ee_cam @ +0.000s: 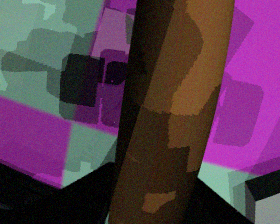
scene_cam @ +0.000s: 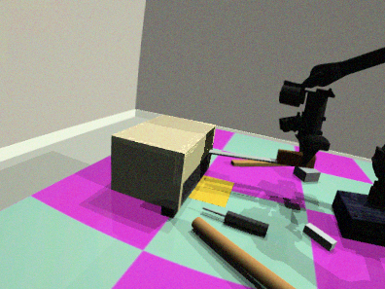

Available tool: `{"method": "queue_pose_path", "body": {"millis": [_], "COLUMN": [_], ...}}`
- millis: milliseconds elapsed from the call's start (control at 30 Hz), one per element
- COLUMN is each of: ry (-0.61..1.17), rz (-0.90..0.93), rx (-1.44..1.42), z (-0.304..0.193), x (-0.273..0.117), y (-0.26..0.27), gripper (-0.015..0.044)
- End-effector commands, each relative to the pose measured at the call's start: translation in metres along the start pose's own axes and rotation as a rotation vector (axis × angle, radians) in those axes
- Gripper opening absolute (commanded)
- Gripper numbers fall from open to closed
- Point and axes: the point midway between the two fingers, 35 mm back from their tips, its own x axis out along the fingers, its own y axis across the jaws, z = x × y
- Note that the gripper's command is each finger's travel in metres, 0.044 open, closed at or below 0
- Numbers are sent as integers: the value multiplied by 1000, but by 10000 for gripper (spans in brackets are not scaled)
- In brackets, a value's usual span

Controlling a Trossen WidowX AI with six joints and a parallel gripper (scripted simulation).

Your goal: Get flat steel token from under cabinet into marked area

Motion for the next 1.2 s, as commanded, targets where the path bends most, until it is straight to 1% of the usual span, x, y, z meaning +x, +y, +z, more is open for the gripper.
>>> {"method": "queue_pose_path", "body": {"millis": [0, 1167], "ry": [-15, -13], "rz": [3, -1], "rx": [-7, -10], "z": [2, -10], "x": [3, 41], "y": [-5, -45], "gripper": [0, 0]}}
